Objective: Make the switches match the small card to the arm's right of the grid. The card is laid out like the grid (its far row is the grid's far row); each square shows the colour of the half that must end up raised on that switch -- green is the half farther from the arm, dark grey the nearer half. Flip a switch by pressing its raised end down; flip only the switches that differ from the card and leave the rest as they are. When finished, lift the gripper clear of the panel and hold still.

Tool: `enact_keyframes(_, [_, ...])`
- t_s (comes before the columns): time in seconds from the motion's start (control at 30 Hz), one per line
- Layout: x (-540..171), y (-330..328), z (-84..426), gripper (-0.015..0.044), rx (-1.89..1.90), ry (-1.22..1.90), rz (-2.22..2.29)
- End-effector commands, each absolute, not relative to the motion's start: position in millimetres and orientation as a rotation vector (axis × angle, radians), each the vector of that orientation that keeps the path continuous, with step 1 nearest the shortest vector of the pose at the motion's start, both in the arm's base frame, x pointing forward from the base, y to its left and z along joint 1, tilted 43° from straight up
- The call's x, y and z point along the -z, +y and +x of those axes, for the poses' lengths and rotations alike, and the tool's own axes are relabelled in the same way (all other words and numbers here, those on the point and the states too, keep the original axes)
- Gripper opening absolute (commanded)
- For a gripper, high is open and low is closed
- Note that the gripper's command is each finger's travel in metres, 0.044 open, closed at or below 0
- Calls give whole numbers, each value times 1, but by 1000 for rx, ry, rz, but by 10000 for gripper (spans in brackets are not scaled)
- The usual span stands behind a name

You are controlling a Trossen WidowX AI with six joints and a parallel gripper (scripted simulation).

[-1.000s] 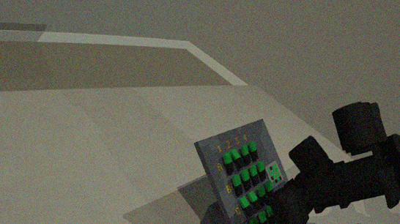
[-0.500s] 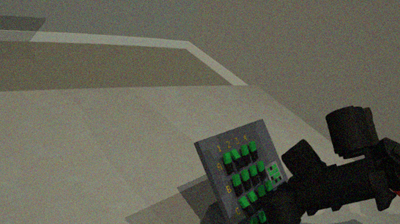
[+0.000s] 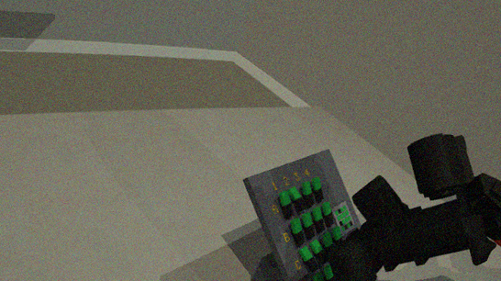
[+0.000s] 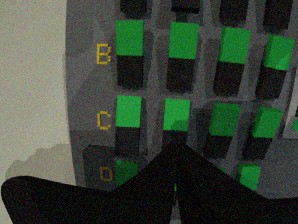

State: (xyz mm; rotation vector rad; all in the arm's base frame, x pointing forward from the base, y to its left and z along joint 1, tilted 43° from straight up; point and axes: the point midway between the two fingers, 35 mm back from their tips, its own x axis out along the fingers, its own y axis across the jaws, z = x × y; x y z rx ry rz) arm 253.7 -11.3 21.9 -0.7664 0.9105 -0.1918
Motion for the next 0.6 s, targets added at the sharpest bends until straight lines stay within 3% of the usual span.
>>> enact_keyframes(0.0, [-21,-11,254,0,185,911,-767])
enact_keyframes(0.57, [-20,-12,255,0,185,911,-767])
